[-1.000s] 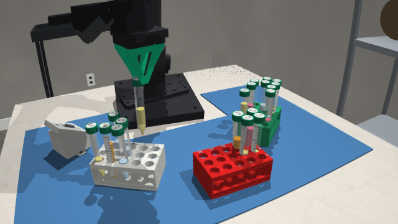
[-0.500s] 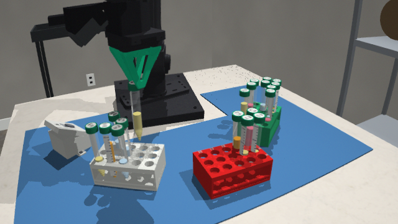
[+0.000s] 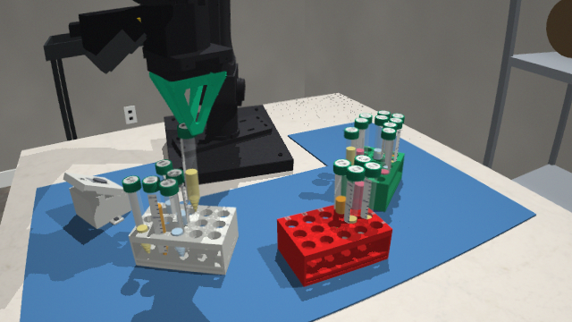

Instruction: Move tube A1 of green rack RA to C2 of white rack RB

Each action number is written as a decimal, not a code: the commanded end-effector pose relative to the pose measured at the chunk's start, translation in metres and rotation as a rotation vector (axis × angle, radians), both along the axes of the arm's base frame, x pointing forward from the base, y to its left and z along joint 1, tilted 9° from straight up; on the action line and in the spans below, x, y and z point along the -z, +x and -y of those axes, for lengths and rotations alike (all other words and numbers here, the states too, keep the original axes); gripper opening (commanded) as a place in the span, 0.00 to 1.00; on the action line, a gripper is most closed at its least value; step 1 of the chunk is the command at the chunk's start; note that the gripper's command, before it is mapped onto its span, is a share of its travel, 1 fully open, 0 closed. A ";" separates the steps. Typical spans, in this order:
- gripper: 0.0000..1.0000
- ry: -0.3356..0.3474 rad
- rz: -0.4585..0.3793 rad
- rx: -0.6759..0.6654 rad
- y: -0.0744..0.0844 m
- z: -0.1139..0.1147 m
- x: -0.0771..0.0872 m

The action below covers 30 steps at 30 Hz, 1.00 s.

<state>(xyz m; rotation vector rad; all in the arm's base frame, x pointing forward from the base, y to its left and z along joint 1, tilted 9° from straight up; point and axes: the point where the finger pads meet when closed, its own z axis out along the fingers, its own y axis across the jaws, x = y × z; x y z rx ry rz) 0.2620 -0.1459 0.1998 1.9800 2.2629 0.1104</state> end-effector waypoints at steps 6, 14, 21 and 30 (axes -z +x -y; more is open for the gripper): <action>0.00 -0.012 0.019 0.001 0.010 0.008 -0.008; 0.00 -0.012 0.019 0.001 0.012 0.010 -0.008; 0.00 -0.012 0.019 0.001 0.012 0.010 -0.008; 0.00 -0.012 0.019 0.001 0.012 0.010 -0.008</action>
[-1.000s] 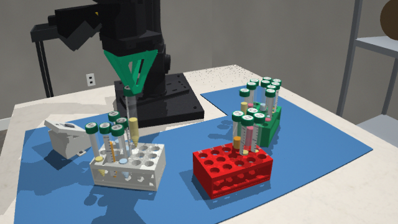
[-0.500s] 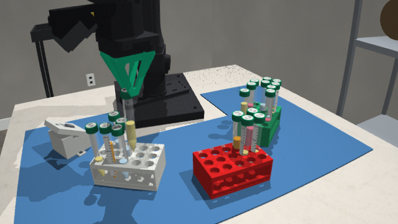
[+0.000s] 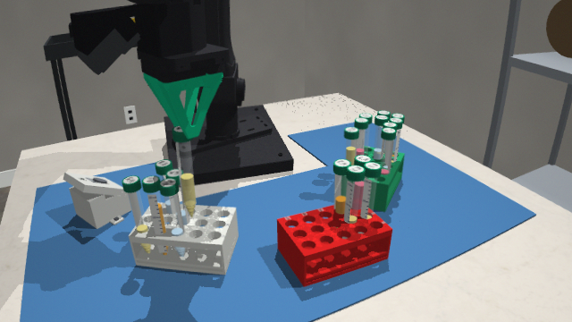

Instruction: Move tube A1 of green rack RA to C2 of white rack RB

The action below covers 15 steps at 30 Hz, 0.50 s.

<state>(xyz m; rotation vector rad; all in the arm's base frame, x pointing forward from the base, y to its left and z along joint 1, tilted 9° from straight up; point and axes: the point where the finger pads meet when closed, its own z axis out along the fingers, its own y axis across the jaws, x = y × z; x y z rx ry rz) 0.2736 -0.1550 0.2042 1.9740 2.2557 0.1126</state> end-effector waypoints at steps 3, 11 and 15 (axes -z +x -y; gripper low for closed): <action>0.00 -0.008 0.011 0.001 0.000 0.001 -0.004; 0.00 -0.008 0.011 0.001 0.003 -0.001 -0.004; 0.00 -0.008 0.011 0.001 0.003 -0.001 -0.004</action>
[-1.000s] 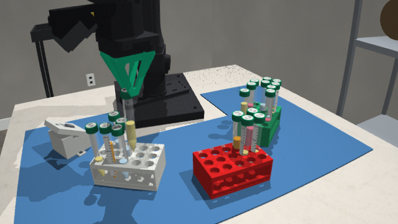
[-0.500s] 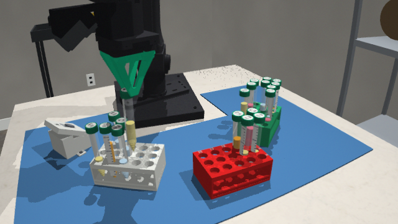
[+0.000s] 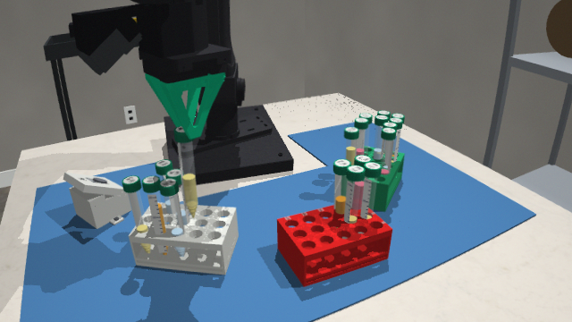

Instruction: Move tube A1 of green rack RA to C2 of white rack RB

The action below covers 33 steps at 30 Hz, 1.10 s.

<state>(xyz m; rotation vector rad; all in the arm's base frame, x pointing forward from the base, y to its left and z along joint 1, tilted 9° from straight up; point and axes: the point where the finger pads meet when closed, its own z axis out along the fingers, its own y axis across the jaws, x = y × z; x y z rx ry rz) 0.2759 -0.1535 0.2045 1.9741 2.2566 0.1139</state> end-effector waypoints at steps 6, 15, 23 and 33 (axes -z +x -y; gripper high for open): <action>0.00 -0.009 0.011 0.001 0.001 0.001 -0.003; 0.00 -0.009 0.011 0.001 0.002 0.001 0.000; 0.00 -0.009 0.011 0.001 0.003 0.002 0.002; 0.00 -0.009 0.011 0.001 0.004 0.002 0.005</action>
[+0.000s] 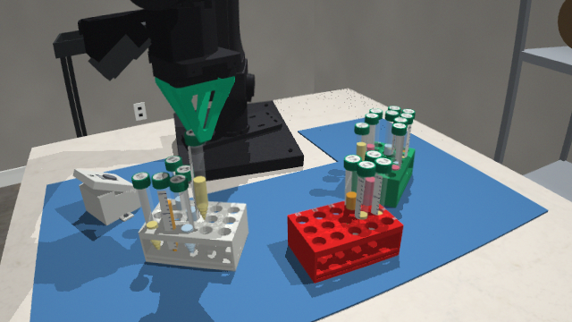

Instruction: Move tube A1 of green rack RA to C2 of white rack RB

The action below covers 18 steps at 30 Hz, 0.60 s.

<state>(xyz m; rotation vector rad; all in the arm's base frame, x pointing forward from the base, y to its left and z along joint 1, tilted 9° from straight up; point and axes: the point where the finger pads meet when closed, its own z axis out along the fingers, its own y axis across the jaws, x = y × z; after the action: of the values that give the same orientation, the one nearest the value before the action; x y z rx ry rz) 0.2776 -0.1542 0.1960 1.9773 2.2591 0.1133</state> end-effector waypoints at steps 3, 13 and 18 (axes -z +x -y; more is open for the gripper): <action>0.00 -0.011 0.015 0.001 0.002 0.002 -0.002; 0.00 -0.011 0.015 0.001 0.003 0.002 0.000; 0.00 -0.011 0.015 0.001 0.003 0.002 0.002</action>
<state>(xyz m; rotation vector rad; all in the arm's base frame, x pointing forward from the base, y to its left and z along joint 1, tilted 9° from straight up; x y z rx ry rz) 0.2788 -0.1545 0.1905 1.9779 2.2600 0.1133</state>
